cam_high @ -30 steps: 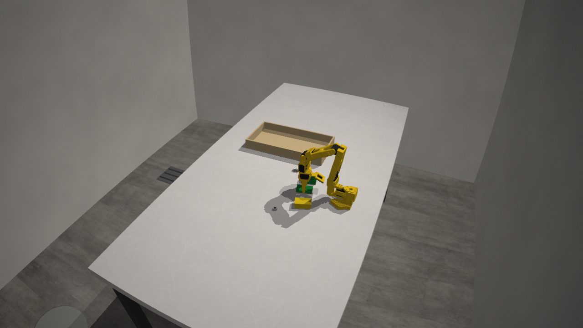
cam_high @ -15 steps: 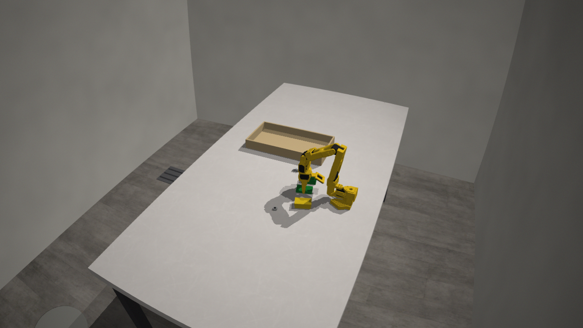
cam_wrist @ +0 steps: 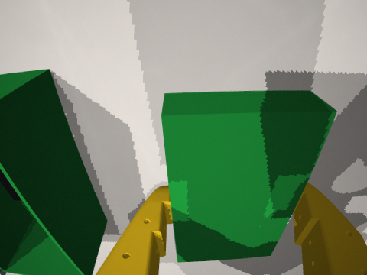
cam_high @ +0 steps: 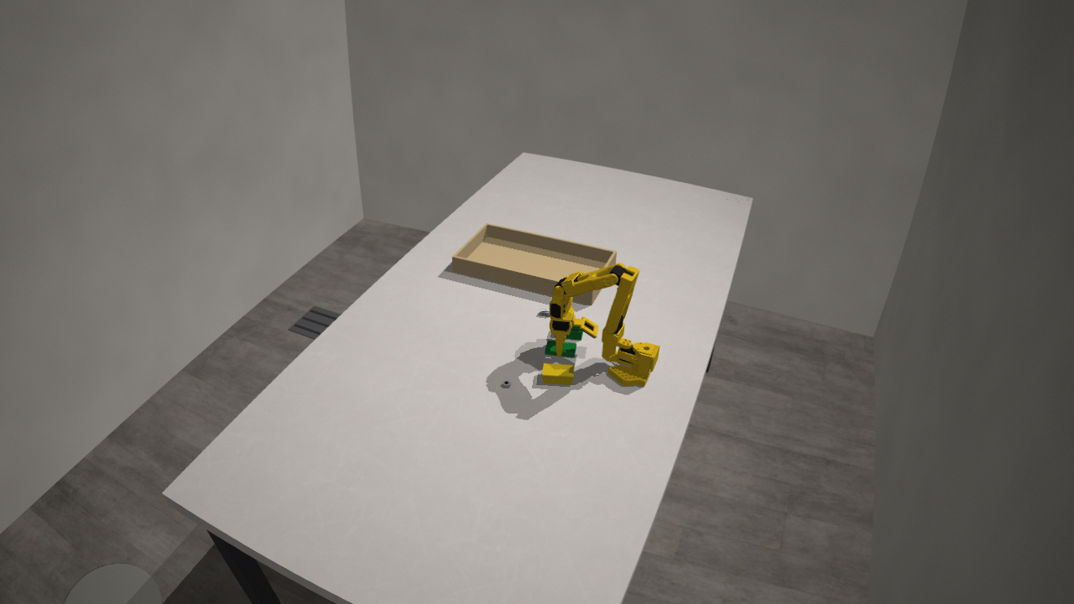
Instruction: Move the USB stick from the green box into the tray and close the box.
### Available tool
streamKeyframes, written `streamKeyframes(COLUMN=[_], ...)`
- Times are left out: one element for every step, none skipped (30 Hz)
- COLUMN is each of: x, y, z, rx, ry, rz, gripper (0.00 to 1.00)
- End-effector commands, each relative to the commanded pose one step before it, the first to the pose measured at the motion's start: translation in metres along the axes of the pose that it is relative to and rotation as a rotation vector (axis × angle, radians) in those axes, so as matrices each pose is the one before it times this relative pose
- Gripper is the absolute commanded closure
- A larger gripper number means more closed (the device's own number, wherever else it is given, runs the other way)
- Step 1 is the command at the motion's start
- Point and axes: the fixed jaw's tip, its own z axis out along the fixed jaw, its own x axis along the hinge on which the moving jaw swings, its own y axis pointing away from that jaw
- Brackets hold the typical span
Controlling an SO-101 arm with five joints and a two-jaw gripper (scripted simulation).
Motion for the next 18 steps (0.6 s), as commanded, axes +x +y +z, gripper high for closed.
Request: streamKeyframes(x=[0.00266, 0.0, 0.0, 0.0, 0.0, 0.0, 0.0, 0.0, 0.0, 0.0, 0.0, 0.0, 0.0, 0.0, 0.0, 0.0, 0.0, 0.0], y=[-0.00068, 0.0, 0.0, 0.0, 0.0, 0.0, 0.0, 0.0, 0.0, 0.0, 0.0, 0.0, 0.0, 0.0, 0.0, 0.0, 0.0, 0.0], z=[-0.000764, 0.0, 0.0, 0.0, 0.0, 0.0, 0.0, 0.0, 0.0, 0.0, 0.0, 0.0, 0.0, 0.0, 0.0, 0.0, 0.0, 0.0], rx=[-0.00397, 0.0, 0.0, 0.0, 0.0, 0.0, 0.0, 0.0, 0.0, 0.0, 0.0, 0.0, 0.0, 0.0, 0.0, 0.0, 0.0, 0.0], ry=[0.01558, 0.0, 0.0, 0.0, 0.0, 0.0, 0.0, 0.0, 0.0, 0.0, 0.0, 0.0, 0.0, 0.0, 0.0, 0.0, 0.0, 0.0], rz=[0.00385, 0.0, 0.0, 0.0, 0.0, 0.0, 0.0, 0.0, 0.0, 0.0, 0.0, 0.0, 0.0, 0.0, 0.0, 0.0, 0.0, 0.0], gripper=[0.78, 0.78, 0.78, 0.78, 0.78, 0.78, 0.77, 0.77, 0.77, 0.77, 0.77, 0.77, 0.77, 0.76, 0.76, 0.76, 0.76, 0.76])
